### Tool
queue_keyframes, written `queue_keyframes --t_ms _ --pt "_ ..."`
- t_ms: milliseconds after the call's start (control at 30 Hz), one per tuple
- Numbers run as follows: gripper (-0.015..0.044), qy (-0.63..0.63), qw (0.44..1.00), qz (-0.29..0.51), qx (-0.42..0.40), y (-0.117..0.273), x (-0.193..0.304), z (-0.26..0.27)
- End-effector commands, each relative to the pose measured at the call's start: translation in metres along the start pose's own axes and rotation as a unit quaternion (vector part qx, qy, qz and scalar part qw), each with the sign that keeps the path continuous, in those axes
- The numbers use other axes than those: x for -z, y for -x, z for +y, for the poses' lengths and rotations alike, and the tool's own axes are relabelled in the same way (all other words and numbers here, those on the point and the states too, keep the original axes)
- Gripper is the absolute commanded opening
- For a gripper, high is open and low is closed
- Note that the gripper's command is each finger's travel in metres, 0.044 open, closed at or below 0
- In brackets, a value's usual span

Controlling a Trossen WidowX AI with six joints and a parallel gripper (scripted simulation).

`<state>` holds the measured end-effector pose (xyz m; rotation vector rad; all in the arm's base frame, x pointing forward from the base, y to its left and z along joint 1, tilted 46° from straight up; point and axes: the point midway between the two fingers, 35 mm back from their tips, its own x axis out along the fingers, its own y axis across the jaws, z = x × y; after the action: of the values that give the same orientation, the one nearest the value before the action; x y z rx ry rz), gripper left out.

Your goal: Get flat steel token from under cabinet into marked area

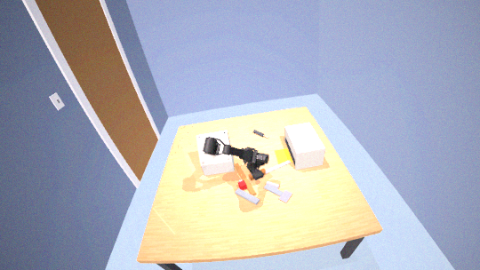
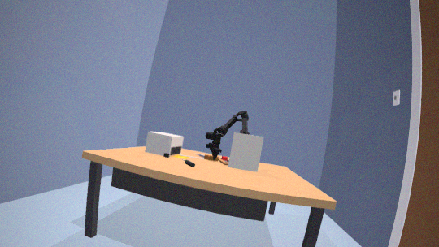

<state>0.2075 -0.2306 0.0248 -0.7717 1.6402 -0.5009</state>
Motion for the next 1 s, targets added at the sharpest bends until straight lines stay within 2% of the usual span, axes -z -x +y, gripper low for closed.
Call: queue_keyframes --t_ms 0,967 --pt "0.0 0.001 1.0 0.0 -0.001 0.0 0.0 0.0" --pt "0.0 0.006 1.0 -0.001 -0.001 0.0 -0.037 0.001"
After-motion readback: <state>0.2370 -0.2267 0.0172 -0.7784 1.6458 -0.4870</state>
